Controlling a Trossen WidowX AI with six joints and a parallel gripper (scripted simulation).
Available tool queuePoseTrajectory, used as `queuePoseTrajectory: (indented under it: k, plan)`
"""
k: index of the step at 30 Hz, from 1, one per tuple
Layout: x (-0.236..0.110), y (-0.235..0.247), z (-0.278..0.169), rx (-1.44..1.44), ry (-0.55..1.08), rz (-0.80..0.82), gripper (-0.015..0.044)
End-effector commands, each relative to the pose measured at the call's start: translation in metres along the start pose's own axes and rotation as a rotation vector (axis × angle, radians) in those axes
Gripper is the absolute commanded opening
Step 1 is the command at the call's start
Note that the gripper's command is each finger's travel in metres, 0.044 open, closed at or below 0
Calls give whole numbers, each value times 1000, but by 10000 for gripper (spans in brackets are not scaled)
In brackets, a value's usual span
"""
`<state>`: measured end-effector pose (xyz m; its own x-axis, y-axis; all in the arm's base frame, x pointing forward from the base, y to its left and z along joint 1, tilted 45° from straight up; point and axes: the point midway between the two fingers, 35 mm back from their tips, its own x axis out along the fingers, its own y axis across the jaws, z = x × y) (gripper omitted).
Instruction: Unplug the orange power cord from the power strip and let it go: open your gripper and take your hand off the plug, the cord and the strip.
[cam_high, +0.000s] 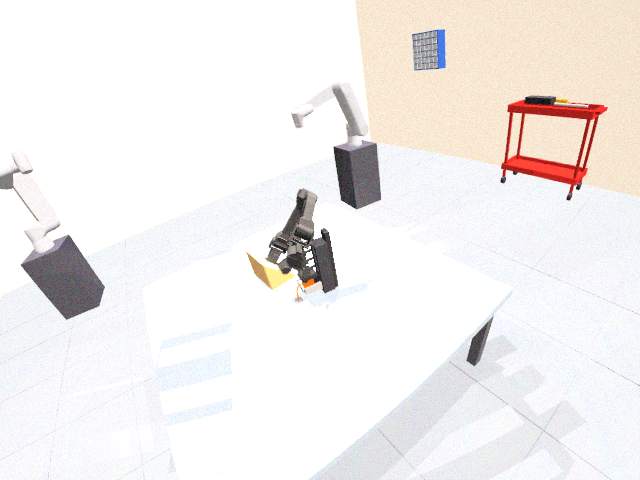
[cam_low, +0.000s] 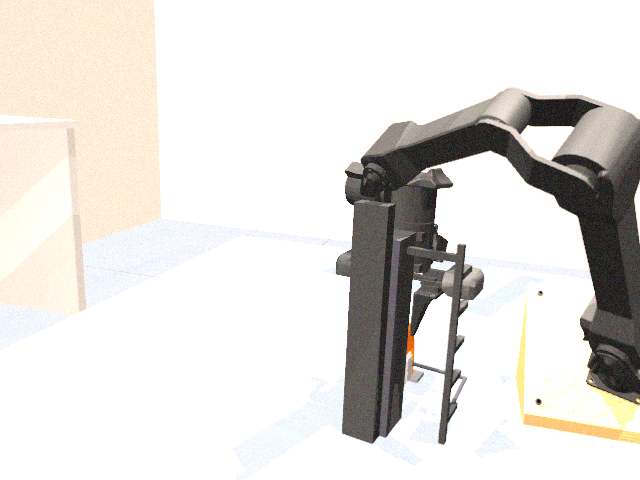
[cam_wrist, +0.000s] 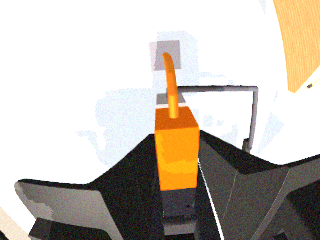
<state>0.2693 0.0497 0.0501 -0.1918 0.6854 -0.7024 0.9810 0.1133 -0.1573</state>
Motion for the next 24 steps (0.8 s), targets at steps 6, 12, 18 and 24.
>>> queuePoseTrajectory:
  k: [6,12,18,24]
  plan:
    - [-2,1,20,4,-16,4,0]
    - [-3,2,30,4,-17,5,0]
    - [-4,1,40,5,-18,5,0]
    - [-6,-1,49,5,-18,5,0]
